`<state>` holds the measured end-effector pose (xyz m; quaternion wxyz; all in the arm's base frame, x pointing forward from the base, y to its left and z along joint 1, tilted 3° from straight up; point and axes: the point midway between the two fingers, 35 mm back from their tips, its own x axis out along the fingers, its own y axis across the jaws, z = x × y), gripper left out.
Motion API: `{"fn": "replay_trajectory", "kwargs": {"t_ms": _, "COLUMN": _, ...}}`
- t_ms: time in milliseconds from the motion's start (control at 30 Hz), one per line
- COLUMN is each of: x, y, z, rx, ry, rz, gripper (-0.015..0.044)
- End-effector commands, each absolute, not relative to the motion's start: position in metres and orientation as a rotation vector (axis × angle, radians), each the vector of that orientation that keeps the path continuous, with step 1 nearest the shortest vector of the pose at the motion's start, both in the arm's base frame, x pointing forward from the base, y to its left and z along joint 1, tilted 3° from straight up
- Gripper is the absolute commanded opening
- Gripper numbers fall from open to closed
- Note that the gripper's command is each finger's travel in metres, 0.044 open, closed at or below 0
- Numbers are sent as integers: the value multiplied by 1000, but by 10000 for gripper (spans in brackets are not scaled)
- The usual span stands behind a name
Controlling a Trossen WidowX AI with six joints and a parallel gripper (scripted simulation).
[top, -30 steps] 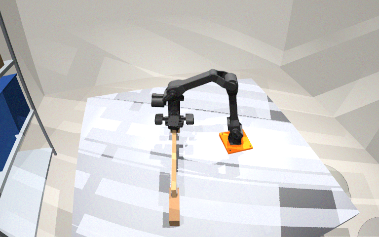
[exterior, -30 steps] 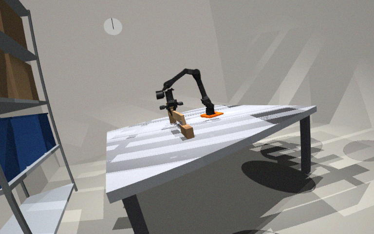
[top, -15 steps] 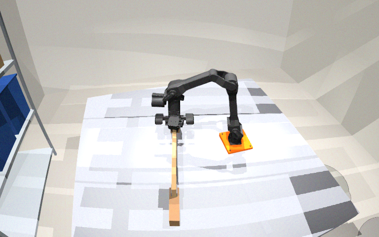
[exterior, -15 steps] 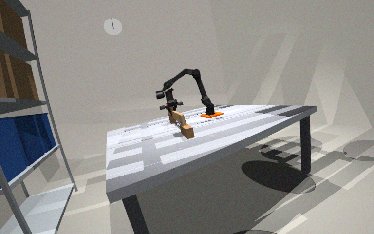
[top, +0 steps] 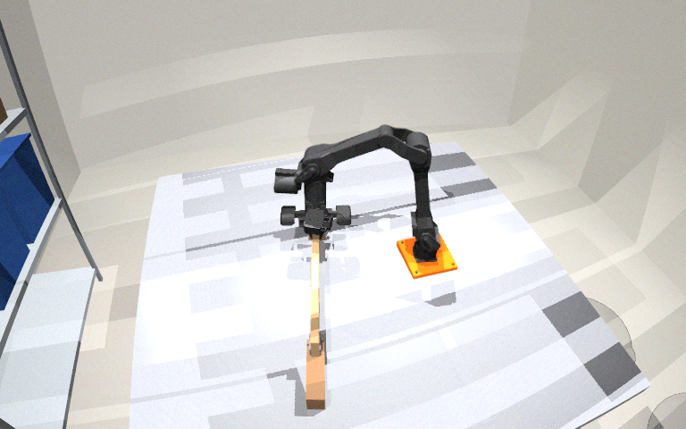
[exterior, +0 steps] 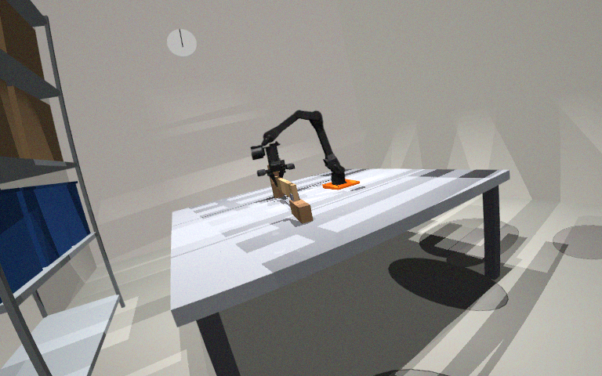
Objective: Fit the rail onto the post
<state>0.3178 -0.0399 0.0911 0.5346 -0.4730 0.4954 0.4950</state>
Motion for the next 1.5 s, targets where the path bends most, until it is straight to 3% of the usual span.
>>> {"fn": "replay_trajectory", "kwargs": {"t_ms": 0, "x": 318, "y": -38, "z": 92, "rx": -1130, "ry": 1183, "rz": 1175, "gripper": 0}}
{"fn": "replay_trajectory", "kwargs": {"t_ms": 1467, "x": 319, "y": -40, "z": 94, "rx": -1130, "ry": 1183, "rz": 1175, "gripper": 0}}
